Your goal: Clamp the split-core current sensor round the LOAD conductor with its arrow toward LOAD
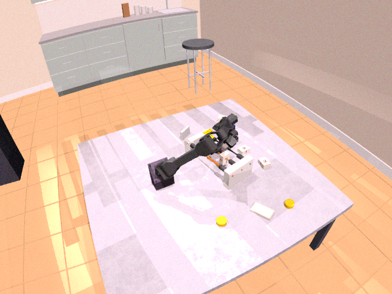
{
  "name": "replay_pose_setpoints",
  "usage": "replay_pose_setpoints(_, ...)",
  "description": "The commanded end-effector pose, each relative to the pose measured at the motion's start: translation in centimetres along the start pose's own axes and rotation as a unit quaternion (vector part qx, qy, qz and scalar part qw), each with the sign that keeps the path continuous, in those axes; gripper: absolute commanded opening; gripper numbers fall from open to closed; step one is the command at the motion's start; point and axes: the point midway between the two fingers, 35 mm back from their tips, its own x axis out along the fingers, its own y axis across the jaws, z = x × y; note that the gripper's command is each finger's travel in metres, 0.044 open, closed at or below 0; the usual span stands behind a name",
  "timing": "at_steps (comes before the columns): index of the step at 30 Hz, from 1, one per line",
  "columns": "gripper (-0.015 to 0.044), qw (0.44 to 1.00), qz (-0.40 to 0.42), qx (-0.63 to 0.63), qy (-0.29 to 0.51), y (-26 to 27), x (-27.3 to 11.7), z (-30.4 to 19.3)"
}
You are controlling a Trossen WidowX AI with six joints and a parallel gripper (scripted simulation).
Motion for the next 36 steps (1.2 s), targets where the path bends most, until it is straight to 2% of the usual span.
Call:
replay_pose_setpoints(1, 0.0, 1.0, 0.008, 0.003, -0.007, 0.27, -0.58, 0.63)
replay_pose_setpoints(36, 0.0, 1.0, 0.0, 0.0, 0.0, 0.0, 0.0, 0.0)
